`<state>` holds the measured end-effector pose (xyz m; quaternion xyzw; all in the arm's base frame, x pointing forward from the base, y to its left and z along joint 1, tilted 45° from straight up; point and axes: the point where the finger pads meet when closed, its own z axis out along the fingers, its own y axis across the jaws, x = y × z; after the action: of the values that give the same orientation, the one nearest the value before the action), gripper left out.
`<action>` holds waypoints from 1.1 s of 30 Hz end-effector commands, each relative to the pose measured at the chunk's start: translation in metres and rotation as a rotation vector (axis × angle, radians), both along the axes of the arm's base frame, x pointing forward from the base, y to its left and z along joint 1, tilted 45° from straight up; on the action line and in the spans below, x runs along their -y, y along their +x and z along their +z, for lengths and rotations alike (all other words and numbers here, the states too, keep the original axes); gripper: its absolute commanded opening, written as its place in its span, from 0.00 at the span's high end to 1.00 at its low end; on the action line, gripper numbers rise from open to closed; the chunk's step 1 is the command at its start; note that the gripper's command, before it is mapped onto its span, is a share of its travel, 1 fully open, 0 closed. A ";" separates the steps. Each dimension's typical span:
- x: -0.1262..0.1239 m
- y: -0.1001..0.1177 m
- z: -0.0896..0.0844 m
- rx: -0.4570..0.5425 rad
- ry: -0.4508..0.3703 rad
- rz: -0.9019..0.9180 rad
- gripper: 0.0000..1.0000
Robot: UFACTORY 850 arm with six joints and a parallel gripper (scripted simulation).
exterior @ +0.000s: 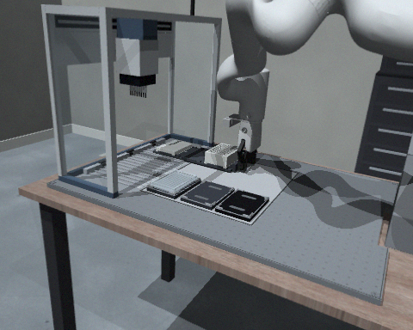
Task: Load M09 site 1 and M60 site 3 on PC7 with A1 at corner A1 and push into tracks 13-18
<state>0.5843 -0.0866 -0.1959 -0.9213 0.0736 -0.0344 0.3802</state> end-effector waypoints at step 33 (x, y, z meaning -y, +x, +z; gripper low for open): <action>0.006 0.031 0.001 0.002 -0.001 -0.001 0.18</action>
<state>0.6125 -0.0912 -0.1956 -0.9213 0.0735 -0.0345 0.3802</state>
